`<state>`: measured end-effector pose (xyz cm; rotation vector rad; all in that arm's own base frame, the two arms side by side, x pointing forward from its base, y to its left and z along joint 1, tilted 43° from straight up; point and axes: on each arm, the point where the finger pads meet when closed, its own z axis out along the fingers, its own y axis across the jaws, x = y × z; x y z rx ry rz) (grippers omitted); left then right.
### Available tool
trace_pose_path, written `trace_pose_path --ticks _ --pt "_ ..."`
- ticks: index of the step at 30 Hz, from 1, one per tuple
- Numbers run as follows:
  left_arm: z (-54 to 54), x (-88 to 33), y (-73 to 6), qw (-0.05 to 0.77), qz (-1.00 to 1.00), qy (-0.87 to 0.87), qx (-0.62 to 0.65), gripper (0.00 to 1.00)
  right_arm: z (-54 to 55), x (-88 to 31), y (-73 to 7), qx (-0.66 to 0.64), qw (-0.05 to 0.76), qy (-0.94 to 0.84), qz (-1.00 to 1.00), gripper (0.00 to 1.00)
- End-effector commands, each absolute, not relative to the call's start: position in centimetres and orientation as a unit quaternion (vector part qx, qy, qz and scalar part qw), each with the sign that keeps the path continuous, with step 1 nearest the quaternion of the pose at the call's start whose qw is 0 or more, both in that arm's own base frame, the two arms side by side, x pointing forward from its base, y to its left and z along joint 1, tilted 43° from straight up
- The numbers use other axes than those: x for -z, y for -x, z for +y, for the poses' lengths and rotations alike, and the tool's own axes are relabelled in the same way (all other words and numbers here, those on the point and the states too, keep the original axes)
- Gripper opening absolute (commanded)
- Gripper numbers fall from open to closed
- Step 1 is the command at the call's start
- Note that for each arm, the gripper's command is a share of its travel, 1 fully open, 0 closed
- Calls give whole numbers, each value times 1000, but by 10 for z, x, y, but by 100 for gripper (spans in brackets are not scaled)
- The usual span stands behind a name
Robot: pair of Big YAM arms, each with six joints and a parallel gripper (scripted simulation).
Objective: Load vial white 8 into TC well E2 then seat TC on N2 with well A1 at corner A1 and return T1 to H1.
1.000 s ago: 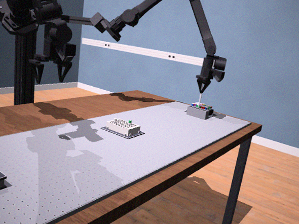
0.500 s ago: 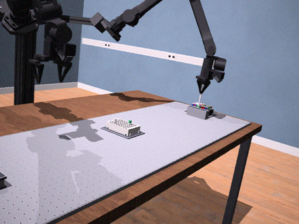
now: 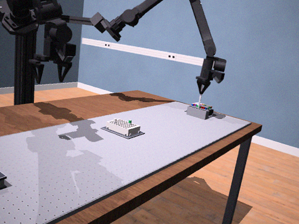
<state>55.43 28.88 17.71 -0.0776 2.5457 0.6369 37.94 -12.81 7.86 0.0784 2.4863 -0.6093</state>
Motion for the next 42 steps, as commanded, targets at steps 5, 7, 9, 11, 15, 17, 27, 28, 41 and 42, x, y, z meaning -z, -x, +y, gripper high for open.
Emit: trace_pose_path --ticks 5,7,9,11,15,17,27,28,41,42 --pt "300 -165 -560 250 939 29 -235 7 -127 -84 -383 229 292 -23 928 100" --pt "300 -164 -560 250 939 29 -235 7 -127 -84 -383 229 292 -23 928 100" --pt "301 -165 -561 251 939 29 -235 7 -127 -84 -383 229 292 -23 928 100" --pt "301 -164 -561 250 939 29 -235 7 -127 -84 -383 229 292 -23 928 100" --pt "302 -166 -563 252 938 29 -236 7 -127 -84 -383 229 292 -23 928 100" --pt "302 -166 -563 252 938 29 -236 7 -127 -84 -383 229 292 -23 928 100" --pt "303 -165 -565 254 937 29 -236 7 -127 -84 -383 229 292 -23 928 100" --pt "304 -166 -566 254 937 30 -237 7 -127 -84 -383 229 292 -23 928 100" --pt "304 -160 -565 251 939 29 -235 7 -127 -84 -383 229 292 -23 928 100" --pt "305 -161 -566 252 938 29 -236 7 -127 -84 -383 229 292 -23 928 100"
